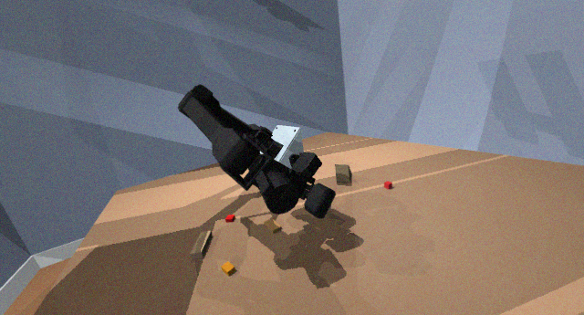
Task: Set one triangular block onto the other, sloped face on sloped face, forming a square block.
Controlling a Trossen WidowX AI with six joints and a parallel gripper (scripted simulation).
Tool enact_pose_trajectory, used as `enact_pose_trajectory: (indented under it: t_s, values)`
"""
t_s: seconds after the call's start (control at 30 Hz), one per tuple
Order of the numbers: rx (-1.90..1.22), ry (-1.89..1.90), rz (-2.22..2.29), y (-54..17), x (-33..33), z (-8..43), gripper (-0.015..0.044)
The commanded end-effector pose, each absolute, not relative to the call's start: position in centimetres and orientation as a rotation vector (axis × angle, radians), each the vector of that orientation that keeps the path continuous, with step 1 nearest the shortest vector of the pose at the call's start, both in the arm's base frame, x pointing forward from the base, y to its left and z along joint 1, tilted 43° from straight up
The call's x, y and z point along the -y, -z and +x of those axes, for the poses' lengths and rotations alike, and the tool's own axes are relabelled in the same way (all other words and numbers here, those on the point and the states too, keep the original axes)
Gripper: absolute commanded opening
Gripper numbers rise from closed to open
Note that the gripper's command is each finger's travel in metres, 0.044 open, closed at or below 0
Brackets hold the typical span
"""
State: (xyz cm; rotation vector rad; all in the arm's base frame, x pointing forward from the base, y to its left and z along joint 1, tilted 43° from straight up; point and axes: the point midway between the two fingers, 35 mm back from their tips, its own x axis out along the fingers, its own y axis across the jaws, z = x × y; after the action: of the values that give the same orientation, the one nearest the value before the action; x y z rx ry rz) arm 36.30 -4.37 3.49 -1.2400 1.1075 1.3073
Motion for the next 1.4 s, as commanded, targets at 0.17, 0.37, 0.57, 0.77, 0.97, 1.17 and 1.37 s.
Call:
enact_pose_trajectory:
  t_s: [0.17,0.37,0.57,0.77,0.97,1.17,1.37]
  values:
    - [-1.108,-1.307,-1.24,-3.5,4.4,36.3,0.0157]
    - [-1.108,-1.307,-1.24,-3.5,4.4,36.3,0.0315]
    - [-1.108,-1.307,-1.24,-3.5,4.4,36.3,0.044]
    - [-1.108,-1.307,-1.24,-3.5,4.4,36.3,0.044]
    - [-1.1,-1.313,-1.238,-8.8,-0.7,35.9,0.044]
    - [-1.095,-1.319,-1.24,-10.5,-2.5,35.4,0.044]
    - [-1.702,-1.109,-1.408,-5.6,-1.5,33.3,0.044]
